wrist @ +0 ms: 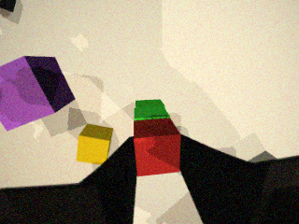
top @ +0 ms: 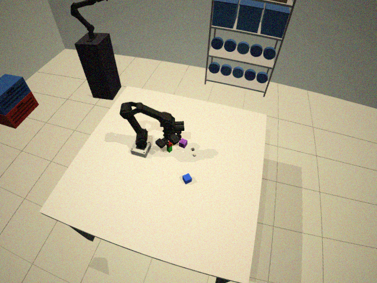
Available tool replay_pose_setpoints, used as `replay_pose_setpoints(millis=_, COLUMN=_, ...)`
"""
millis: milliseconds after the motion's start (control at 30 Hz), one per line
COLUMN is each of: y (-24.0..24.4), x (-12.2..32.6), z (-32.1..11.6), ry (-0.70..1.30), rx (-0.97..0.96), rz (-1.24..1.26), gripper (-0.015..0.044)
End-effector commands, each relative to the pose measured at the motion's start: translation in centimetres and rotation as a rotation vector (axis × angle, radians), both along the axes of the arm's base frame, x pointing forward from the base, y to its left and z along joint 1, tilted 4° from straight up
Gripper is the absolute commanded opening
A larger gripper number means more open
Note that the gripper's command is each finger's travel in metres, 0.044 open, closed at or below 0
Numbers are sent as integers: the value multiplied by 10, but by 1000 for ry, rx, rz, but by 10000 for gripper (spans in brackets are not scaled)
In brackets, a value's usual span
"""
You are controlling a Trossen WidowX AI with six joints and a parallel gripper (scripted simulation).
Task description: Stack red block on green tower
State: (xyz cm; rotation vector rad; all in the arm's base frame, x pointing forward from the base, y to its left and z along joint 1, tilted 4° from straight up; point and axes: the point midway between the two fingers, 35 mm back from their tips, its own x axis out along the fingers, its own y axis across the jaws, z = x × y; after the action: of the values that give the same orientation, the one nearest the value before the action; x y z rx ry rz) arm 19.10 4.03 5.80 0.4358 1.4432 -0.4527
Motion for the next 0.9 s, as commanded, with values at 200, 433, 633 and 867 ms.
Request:
replay_pose_setpoints(millis=200, y=-1, x=-1, z=-2, ry=4, rx=-4, rz=6, gripper=0)
replay_pose_setpoints(millis=433, y=-1, x=-1, z=-3, ry=4, rx=-4, rz=6, gripper=0)
replay_pose_setpoints(millis=633, y=-1, x=-1, z=-3, ry=4, rx=-4, rz=6, gripper=0)
replay_pose_setpoints(millis=867, y=0, x=0, z=1, ry=4, rx=-4, rz=6, gripper=0)
